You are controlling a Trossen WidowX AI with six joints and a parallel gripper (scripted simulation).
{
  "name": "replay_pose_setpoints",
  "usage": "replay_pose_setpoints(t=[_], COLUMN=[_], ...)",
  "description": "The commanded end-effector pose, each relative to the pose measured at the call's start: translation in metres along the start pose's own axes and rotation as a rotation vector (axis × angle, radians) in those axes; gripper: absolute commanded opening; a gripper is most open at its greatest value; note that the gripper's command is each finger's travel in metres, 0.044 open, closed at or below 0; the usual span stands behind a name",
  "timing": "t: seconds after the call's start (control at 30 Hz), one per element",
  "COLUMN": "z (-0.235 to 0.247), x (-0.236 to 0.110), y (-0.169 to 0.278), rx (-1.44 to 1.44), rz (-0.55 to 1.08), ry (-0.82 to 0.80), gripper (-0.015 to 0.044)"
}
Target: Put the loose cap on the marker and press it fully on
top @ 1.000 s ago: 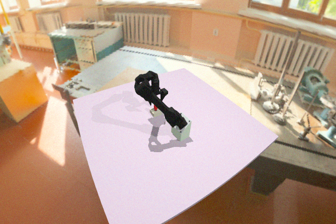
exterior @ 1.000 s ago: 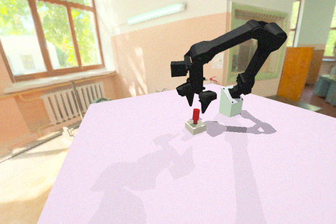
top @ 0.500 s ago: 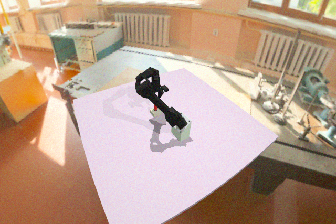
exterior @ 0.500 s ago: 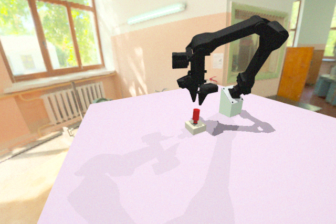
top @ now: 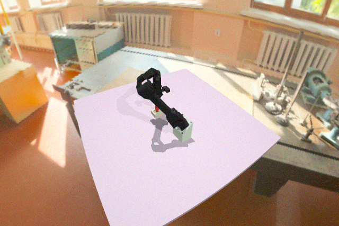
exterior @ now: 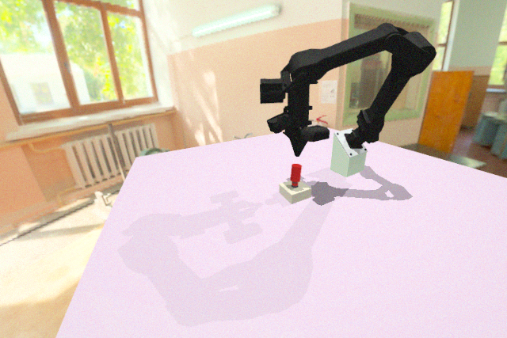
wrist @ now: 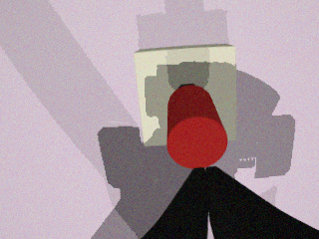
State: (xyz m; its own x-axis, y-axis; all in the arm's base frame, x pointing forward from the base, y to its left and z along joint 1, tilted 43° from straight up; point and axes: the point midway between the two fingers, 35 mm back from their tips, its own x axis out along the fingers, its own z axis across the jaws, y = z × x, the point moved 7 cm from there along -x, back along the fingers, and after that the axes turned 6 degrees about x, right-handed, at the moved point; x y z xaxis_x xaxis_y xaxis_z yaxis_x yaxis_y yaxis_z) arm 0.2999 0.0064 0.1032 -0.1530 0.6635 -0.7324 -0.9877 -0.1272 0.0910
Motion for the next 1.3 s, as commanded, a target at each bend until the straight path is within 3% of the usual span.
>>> replay_pose_setpoints(t=[0.0, 0.9, 1.13, 1.27], z=[0.0, 0.001, 0.001, 0.0], x=[0.001, 0.039, 0.03, -0.019], y=[0.0, -0.001, -0.002, -0.005], rx=[0.002, 0.001, -0.008, -0.006], rz=[-0.004, -0.005, -0.012, -0.012], ry=[0.001, -0.001, 0.006, 0.011], gripper=[0.0, 0.0, 0.0, 0.0])
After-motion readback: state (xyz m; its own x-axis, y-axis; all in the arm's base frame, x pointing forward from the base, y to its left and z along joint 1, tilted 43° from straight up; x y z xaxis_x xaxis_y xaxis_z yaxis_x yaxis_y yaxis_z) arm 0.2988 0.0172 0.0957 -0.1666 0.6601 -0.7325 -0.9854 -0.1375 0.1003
